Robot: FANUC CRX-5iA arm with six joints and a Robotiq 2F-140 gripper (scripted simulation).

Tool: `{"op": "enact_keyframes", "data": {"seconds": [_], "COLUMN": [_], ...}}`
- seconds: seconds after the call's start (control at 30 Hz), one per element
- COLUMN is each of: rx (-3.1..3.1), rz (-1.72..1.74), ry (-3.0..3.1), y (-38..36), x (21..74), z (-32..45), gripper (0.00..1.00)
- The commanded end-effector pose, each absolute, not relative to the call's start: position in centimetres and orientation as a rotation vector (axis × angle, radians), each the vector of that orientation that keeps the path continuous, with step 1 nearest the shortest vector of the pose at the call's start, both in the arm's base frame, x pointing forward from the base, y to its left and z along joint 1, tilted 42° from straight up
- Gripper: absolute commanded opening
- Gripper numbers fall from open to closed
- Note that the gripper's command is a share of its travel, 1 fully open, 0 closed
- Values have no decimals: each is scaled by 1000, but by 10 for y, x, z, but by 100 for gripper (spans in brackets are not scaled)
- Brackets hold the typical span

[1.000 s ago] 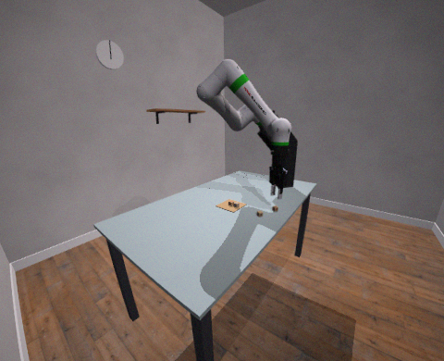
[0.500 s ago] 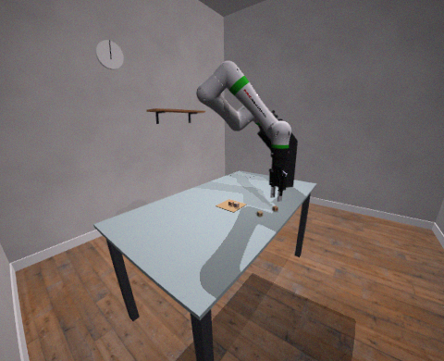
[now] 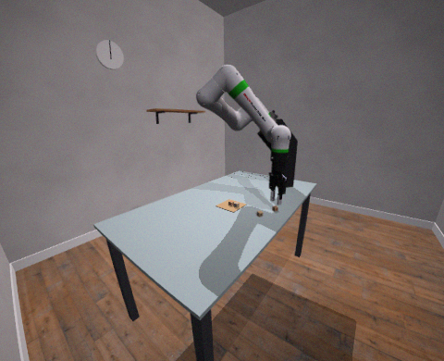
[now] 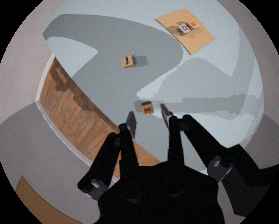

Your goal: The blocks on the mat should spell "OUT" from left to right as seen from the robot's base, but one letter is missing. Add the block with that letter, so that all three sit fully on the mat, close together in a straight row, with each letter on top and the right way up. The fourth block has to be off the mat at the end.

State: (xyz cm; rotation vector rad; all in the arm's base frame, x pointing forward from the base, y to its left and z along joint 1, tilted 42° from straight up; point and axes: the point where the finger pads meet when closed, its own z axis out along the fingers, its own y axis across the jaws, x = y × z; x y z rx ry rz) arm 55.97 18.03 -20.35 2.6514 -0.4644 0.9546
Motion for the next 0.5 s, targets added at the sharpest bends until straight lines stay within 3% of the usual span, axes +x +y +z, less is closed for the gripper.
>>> {"op": "enact_keyframes", "data": {"seconds": [0.0, 0.47], "rx": [2652, 2652], "rz": [955, 955], "ry": [-464, -464], "y": [179, 175], "x": [562, 568], "z": [-206, -215], "gripper": [37, 37]}}
